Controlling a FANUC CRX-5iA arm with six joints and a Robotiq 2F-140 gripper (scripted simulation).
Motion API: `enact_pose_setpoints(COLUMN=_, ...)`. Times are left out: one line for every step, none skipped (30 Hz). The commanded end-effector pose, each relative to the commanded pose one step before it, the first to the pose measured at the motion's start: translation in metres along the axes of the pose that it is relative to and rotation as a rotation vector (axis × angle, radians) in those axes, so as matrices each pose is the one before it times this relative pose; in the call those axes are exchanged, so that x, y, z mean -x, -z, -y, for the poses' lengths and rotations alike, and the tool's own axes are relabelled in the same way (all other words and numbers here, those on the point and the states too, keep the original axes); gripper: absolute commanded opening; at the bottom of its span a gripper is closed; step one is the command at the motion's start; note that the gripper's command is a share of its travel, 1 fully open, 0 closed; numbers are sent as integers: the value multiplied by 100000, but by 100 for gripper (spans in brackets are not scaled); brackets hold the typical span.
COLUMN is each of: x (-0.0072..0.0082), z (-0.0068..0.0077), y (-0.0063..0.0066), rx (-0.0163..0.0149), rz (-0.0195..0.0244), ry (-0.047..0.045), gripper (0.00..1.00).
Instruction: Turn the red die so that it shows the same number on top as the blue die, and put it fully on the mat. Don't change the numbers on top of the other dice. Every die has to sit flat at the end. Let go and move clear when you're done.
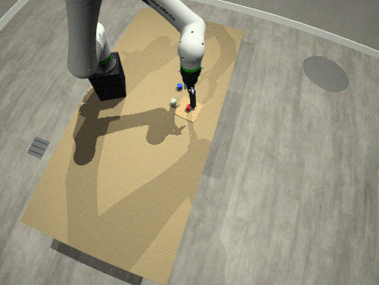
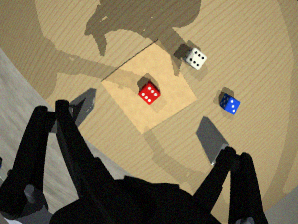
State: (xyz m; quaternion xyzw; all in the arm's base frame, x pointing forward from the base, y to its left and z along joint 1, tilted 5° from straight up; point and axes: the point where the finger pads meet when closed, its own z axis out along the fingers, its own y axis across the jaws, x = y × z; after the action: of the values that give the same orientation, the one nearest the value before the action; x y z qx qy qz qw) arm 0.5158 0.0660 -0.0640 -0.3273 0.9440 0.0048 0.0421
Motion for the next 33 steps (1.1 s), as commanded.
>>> enact_pose_setpoints(x=33, z=17, y=-6, rx=1481, rz=574, ry=17291, gripper=100)
enact_pose_setpoints(x=1, z=-2, y=-5, rx=-1, rz=0, ry=3111, gripper=100)
enact_pose_setpoints(x=1, z=-1, y=-4, rx=-1, rz=0, ry=2923, gripper=100)
enact_pose_setpoints(x=1, z=-2, y=-5, rx=-1, rz=0, ry=3262, gripper=100)
enact_pose_setpoints(x=1, z=-1, y=-4, rx=-1, rz=0, ry=3027, gripper=100)
enact_pose_setpoints(x=2, z=-1, y=-5, rx=-1, rz=0, ry=3241, gripper=100)
enact_pose_setpoints(x=0, z=0, y=-1, rx=0, rz=0, ry=907, gripper=100)
enact_pose_setpoints(x=3, z=-2, y=-8, rx=-2, rz=-1, ry=5272, gripper=100)
enact_pose_setpoints(x=2, z=-1, y=-4, rx=-1, rz=0, ry=3018, gripper=100)
enact_pose_setpoints(x=1, z=-1, y=-3, rx=-1, rz=0, ry=1935, gripper=100)
enact_pose_setpoints(x=2, z=-2, y=-6, rx=-1, rz=-1, ry=4138, gripper=100)
enact_pose_setpoints(x=0, z=0, y=0, rx=0, rz=0, ry=0, gripper=100)
enact_pose_setpoints(x=0, z=0, y=0, rx=0, rz=0, ry=0, gripper=100)
enact_pose_setpoints(x=3, z=-2, y=-8, rx=-2, rz=-1, ry=5670, gripper=100)
enact_pose_setpoints(x=3, z=-2, y=-9, rx=-2, rz=-1, ry=5892, gripper=100)
enact_pose_setpoints(x=1, z=-1, y=-4, rx=-1, rz=-1, ry=2531, gripper=100)
enact_pose_setpoints(x=0, z=0, y=-1, rx=0, rz=0, ry=775, gripper=100)
enact_pose_setpoints(x=3, z=-1, y=-7, rx=-1, rz=-1, ry=4996, gripper=100)
enact_pose_setpoints(x=2, z=-1, y=-4, rx=-1, rz=-1, ry=3045, gripper=100)
enact_pose_setpoints(x=0, z=0, y=-1, rx=0, rz=0, ry=374, gripper=100)
enact_pose_setpoints(x=4, z=-1, y=-8, rx=-1, rz=-1, ry=5731, gripper=100)
enact_pose_setpoints(x=1, z=0, y=-3, rx=0, rz=0, ry=1754, gripper=100)
enact_pose_setpoints(x=3, z=-1, y=-6, rx=-1, rz=-1, ry=4227, gripper=100)
enact_pose_setpoints(x=1, z=0, y=-3, rx=0, rz=-1, ry=2214, gripper=100)
enact_pose_setpoints(x=2, z=-1, y=-6, rx=-1, rz=-1, ry=3826, gripper=100)
enact_pose_setpoints(x=1, z=0, y=-2, rx=0, rz=0, ry=1497, gripper=100)
enact_pose_setpoints(x=3, z=0, y=-6, rx=-1, rz=-1, ry=4176, gripper=100)
enact_pose_setpoints(x=2, z=0, y=-4, rx=-1, rz=-1, ry=3052, gripper=100)
enact_pose_setpoints(x=0, z=0, y=0, rx=0, rz=0, ry=0, gripper=100)
enact_pose_setpoints(x=0, z=0, y=0, rx=0, rz=0, ry=0, gripper=100)
enact_pose_setpoints(x=1, z=0, y=-3, rx=0, rz=-1, ry=2011, gripper=100)
enact_pose_setpoints(x=1, z=0, y=-2, rx=0, rz=0, ry=1117, gripper=100)
enact_pose_setpoints(x=0, z=0, y=-1, rx=0, rz=0, ry=443, gripper=100)
